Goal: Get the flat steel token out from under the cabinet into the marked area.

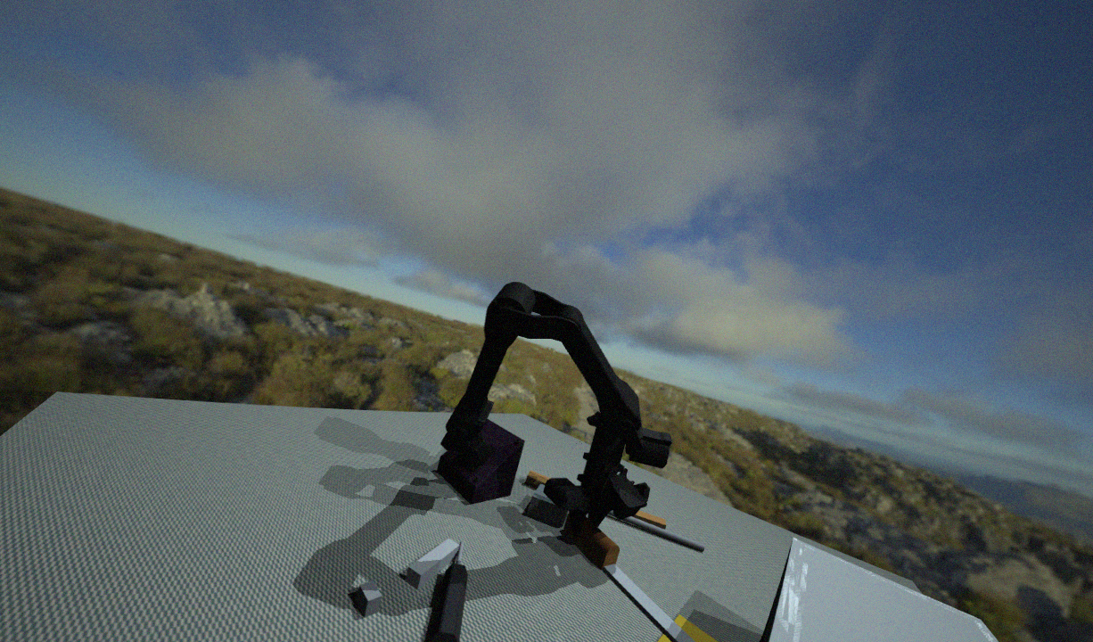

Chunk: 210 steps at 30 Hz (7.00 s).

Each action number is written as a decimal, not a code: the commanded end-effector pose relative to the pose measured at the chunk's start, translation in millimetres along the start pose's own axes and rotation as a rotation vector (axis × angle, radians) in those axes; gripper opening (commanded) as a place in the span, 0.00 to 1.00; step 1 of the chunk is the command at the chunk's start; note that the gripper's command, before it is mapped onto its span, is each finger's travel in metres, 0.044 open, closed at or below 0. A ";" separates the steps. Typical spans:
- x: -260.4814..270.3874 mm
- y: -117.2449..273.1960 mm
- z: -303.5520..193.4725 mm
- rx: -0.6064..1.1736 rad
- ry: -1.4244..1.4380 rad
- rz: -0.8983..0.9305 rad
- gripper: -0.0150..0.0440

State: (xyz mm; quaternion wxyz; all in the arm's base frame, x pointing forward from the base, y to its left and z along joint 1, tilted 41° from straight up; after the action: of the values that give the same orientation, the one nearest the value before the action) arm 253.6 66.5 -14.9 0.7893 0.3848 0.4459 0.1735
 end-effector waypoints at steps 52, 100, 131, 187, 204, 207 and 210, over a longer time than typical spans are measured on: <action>23.7 -0.5 -10.2 0.002 -0.014 0.007 0.71; 30.0 -0.4 20.5 -0.001 -0.009 0.008 0.25; 37.6 0.2 64.0 -0.003 -0.009 0.007 0.25; 49.0 1.9 128.1 -0.006 -0.012 0.007 0.25; 51.8 2.4 145.0 -0.007 -0.012 0.007 0.25; 52.3 2.5 147.8 -0.007 -0.013 0.007 0.25; 52.8 2.6 150.6 -0.007 -0.013 0.007 0.25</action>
State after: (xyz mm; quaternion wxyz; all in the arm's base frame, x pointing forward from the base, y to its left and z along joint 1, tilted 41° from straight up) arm 403.2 34.5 1.6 0.7929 0.3839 0.4400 0.1742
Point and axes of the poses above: the point midway between the two fingers, 35 mm back from their tips, its own y axis back along the fingers, its own x axis across the jaws, z = x × y, the point moved 7 cm from there along y, back along the fingers, and after that the axes turned 10 degrees about -y, right-handed, at the moved point
